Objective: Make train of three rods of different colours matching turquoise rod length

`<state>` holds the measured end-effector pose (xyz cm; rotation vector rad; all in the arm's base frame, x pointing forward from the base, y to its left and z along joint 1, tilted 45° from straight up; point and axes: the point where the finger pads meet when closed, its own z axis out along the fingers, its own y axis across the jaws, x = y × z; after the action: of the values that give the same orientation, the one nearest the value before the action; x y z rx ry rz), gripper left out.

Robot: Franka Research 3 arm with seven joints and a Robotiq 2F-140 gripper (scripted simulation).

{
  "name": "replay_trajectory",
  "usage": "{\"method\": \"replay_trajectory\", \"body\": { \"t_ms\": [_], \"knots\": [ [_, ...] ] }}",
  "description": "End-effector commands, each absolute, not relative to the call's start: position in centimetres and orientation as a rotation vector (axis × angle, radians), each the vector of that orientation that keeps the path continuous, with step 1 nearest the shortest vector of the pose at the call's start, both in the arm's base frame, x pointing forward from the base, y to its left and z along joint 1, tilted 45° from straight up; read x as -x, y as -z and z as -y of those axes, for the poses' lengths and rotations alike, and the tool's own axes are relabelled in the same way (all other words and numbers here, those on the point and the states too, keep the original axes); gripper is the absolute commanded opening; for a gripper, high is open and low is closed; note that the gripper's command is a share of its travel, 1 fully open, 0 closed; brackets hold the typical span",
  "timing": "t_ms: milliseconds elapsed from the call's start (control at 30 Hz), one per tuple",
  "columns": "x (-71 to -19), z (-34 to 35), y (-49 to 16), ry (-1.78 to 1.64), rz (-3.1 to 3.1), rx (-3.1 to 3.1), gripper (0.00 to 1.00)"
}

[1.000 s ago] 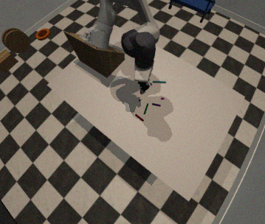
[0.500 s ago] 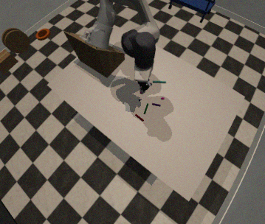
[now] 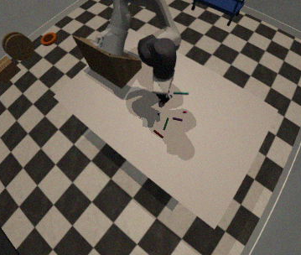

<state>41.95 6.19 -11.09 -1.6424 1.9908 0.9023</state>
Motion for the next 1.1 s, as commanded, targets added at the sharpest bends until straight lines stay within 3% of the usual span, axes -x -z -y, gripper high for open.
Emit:
{"method": "replay_trajectory", "body": {
  "t_ms": [0,1067],
  "knots": [
    [-41.9,-6.9,11.7,-0.897,-1.982,1.650,0.03],
    [-41.4,-11.8,16.9,-0.897,-1.982,1.650,0.03]
  ]
}}
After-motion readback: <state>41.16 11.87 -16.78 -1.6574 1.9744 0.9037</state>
